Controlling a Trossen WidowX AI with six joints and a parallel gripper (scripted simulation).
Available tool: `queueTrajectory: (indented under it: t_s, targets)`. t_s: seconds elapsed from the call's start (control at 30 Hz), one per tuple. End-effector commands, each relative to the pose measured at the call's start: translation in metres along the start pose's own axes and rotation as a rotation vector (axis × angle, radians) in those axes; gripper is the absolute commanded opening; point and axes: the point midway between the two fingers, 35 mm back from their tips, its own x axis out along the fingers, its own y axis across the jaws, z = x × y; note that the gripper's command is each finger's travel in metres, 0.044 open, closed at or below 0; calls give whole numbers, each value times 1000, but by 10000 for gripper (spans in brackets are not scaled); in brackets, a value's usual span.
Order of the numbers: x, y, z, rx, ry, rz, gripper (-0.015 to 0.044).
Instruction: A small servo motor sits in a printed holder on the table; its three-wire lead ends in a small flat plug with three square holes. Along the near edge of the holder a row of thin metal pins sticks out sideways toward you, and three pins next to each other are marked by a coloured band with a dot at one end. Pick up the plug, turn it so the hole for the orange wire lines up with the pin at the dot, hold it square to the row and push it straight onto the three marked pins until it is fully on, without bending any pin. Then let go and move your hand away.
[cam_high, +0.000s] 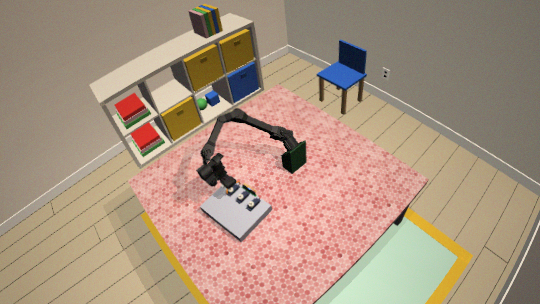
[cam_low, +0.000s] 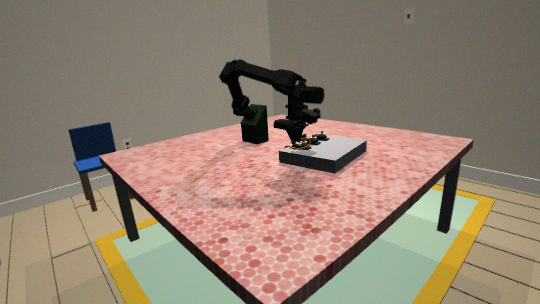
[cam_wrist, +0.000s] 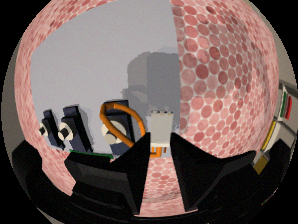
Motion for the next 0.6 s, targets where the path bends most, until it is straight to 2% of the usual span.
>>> queueTrajectory:
  t_s: [0.0,0.57]
  targets:
    - [-2,0,0,-115,-2,5,0]
    - [-7,0,-1,-707,-10,5,0]
